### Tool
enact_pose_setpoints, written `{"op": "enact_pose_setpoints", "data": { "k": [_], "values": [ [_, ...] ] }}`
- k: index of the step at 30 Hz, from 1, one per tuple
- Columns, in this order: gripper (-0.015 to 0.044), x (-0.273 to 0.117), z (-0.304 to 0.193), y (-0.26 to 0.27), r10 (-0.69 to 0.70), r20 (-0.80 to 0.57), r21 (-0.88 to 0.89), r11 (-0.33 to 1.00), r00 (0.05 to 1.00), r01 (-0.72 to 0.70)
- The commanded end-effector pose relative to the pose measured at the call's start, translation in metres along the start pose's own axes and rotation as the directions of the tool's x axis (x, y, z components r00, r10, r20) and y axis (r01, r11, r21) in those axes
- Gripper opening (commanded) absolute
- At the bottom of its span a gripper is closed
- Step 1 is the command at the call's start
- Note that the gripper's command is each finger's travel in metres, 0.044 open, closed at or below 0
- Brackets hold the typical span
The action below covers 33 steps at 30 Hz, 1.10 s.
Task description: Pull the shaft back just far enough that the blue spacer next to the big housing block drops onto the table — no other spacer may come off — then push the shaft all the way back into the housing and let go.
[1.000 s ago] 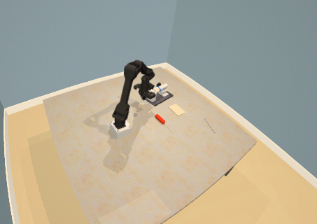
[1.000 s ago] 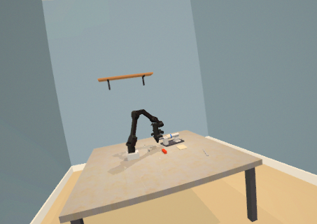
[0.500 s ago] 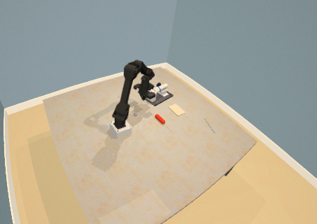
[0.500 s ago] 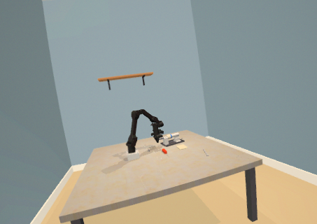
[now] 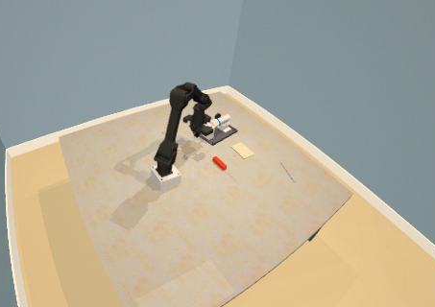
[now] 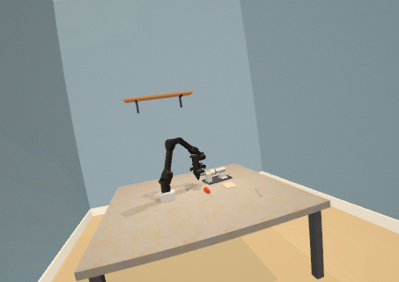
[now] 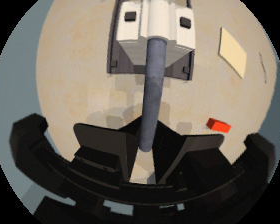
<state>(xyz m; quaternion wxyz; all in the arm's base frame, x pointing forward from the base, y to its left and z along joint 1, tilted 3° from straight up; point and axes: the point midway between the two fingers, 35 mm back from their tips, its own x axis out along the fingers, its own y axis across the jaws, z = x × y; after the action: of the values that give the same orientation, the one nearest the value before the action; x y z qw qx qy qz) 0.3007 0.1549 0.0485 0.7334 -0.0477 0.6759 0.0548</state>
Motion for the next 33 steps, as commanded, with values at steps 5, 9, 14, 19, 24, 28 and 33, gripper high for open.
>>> {"op": "enact_pose_setpoints", "data": {
  "k": [5, 9, 14, 19, 24, 28, 33],
  "values": [
    [0.0, 0.0001, -0.0017, 0.0004, 0.001, -0.002, 0.002, 1.0, 1.0, -0.001],
    [0.0, 0.0001, -0.0022, 0.0004, 0.001, -0.002, 0.002, 1.0, 1.0, -0.001],
    [0.0, 0.0001, -0.0027, 0.0004, 0.001, -0.002, 0.002, 1.0, 1.0, -0.001],
    [0.0, 0.0001, -0.0033, 0.0004, 0.001, -0.002, 0.002, 1.0, 1.0, -0.001],
    [0.0, 0.0001, -0.0039, 0.0004, 0.001, -0.002, 0.002, 1.0, 1.0, -0.001],
    [0.0, 0.0001, -0.0044, 0.0004, 0.001, -0.002, 0.002, 1.0, 1.0, -0.001],
    [0.0, 0.0001, -0.005, 0.0004, 0.001, -0.002, 0.002, 1.0, 1.0, -0.001]
  ]
}}
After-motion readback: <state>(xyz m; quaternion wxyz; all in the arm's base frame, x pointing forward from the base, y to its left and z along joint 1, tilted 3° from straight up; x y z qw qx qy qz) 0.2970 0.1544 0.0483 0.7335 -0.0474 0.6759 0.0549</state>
